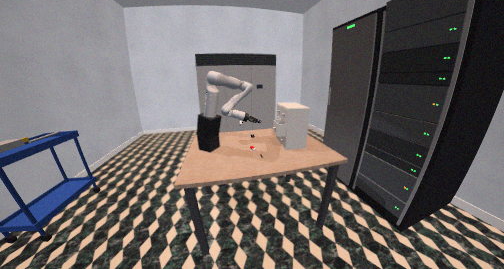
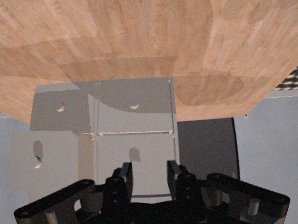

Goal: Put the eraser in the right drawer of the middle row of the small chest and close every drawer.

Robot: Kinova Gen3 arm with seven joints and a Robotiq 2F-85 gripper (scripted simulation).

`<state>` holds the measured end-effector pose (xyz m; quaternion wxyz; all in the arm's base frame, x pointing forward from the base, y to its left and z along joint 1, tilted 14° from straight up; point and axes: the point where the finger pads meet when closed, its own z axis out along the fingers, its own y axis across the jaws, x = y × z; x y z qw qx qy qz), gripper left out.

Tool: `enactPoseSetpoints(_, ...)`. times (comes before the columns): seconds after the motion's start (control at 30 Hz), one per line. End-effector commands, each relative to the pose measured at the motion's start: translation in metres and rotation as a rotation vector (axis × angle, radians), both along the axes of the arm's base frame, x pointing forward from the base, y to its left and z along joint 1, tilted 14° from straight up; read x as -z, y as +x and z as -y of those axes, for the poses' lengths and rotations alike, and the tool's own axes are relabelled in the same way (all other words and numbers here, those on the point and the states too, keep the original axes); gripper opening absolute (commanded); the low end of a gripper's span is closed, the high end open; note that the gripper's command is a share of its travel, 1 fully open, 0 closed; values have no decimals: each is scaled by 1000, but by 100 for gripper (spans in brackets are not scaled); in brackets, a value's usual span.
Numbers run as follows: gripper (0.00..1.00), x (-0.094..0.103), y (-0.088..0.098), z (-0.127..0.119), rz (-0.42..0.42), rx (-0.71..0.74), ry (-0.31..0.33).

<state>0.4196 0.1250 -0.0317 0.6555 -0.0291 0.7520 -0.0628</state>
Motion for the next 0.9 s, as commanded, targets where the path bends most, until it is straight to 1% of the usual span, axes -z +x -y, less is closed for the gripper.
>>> enactPoseSetpoints(0.0,33,-2,0,-6,5,-5,6)
enactPoseSetpoints(0.47,33,1,-5,-35,5,-5,6)
enactPoseSetpoints(0.53,33,1,-5,-35,5,-5,6)
enactPoseSetpoints(0.87,33,2,-8,-51,5,-5,6)
